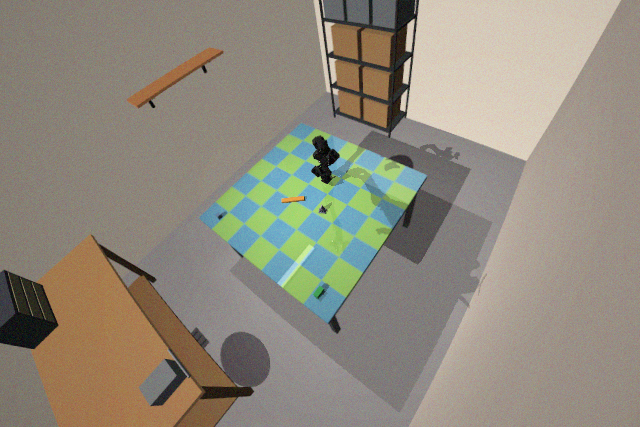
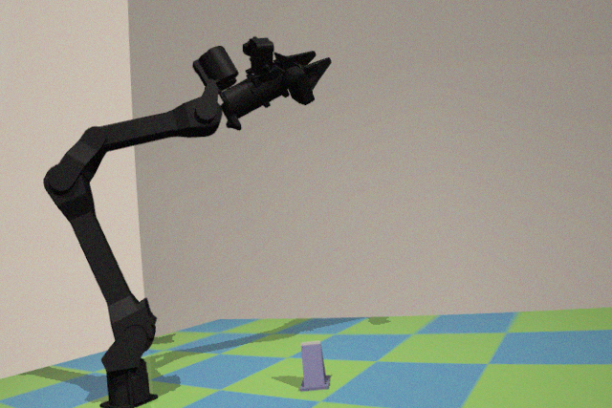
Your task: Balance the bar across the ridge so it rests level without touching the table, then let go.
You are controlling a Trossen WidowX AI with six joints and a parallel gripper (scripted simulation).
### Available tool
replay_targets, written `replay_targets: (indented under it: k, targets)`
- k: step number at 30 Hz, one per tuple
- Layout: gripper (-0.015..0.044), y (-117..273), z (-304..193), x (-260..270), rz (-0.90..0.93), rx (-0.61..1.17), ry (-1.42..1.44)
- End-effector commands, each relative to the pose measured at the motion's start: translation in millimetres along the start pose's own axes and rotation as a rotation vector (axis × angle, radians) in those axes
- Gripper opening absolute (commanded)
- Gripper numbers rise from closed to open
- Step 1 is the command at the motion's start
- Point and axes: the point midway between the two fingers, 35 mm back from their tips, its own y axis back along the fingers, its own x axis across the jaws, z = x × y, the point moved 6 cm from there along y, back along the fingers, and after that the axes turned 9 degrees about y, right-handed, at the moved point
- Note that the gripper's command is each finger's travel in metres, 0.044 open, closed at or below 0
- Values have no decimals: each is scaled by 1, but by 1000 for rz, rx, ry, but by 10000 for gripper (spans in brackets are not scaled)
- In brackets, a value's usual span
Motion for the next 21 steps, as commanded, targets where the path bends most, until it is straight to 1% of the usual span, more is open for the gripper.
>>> replay_targets:
  k: [1,11,21]
  targets:
    - [315,-8,-15,-25,-76,67,51]
    - [315,-19,-37,-90,-277,211,145]
    - [315,-14,-51,-160,-486,355,194]
